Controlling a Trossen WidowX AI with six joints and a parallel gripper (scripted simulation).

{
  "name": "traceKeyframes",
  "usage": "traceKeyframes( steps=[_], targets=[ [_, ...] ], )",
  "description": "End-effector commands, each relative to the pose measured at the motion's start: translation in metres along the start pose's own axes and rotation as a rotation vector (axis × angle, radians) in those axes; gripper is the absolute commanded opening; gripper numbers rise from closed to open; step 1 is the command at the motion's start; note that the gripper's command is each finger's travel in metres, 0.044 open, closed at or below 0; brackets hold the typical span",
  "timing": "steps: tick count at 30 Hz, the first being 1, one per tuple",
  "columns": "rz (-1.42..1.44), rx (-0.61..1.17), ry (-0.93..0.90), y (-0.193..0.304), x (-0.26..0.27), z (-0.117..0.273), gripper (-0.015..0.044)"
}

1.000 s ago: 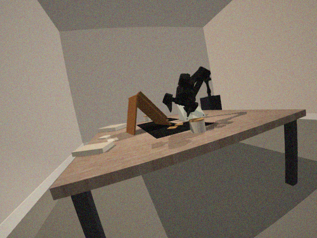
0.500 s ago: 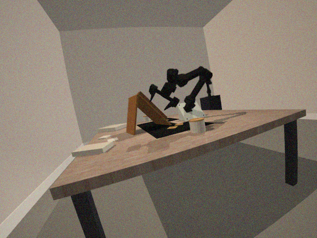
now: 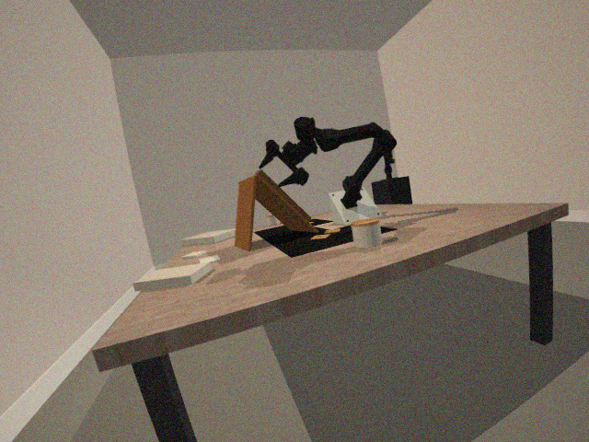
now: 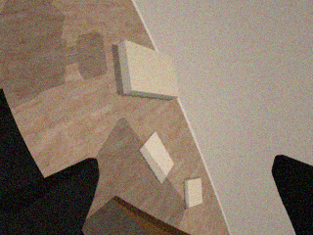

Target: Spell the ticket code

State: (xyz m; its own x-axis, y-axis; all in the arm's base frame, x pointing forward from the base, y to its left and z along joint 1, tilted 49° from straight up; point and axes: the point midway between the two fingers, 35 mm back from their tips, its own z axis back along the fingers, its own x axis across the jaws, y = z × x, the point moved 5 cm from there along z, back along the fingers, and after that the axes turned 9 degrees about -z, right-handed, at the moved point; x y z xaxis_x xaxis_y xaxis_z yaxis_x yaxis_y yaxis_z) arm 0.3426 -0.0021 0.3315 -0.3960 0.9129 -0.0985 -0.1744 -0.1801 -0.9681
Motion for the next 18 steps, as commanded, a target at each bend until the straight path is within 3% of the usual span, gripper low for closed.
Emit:
traceKeyframes(
  steps=[1,14,18],
  targets=[
    [-0.006,0.044,0.08,0.011,-0.026,0.011,0.044],
    [-0.013,0.173,0.367,0.04,-0.107,0.064,0.044],
    [-0.072,0.278,0.307,0.09,-0.117,0.065,0.044]
  ],
)
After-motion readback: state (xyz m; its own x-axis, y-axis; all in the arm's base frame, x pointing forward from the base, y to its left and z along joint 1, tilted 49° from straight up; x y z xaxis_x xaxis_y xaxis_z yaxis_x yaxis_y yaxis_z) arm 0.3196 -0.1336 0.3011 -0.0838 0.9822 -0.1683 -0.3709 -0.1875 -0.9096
